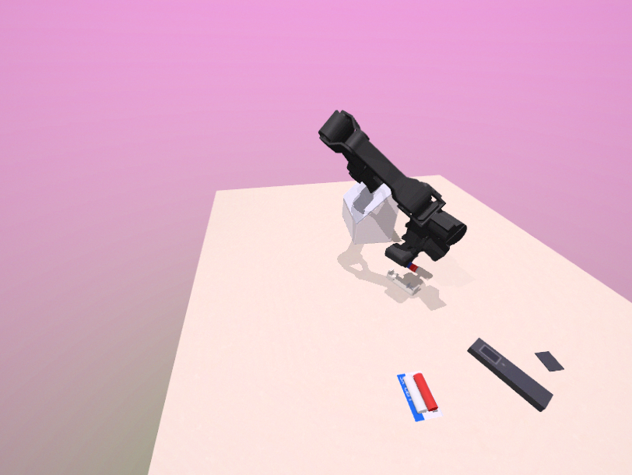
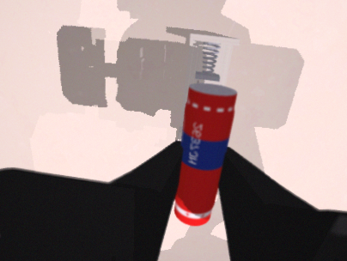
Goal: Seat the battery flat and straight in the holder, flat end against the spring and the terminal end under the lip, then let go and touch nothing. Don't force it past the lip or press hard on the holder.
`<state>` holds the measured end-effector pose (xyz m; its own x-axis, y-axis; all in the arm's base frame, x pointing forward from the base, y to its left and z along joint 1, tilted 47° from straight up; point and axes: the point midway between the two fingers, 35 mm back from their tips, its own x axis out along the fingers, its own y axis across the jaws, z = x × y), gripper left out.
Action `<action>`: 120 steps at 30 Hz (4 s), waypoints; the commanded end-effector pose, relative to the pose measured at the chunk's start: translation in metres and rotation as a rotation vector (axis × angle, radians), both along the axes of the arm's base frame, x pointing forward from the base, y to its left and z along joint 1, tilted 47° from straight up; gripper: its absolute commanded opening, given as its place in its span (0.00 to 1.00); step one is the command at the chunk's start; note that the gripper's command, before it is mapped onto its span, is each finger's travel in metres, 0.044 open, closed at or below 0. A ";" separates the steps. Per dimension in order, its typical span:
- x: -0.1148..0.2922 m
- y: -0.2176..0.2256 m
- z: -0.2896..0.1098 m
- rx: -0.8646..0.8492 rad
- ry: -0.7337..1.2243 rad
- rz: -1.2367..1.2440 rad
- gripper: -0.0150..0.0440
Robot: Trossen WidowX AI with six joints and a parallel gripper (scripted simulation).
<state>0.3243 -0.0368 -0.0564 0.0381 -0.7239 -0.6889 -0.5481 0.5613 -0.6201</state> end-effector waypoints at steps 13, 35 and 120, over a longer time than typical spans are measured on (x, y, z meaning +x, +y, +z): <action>-0.002 -0.027 -0.020 -0.110 0.116 -0.150 0.36; 0.001 -0.034 -0.028 -0.161 0.182 -0.229 0.36; 0.023 -0.035 -0.045 -0.251 0.291 -0.364 0.36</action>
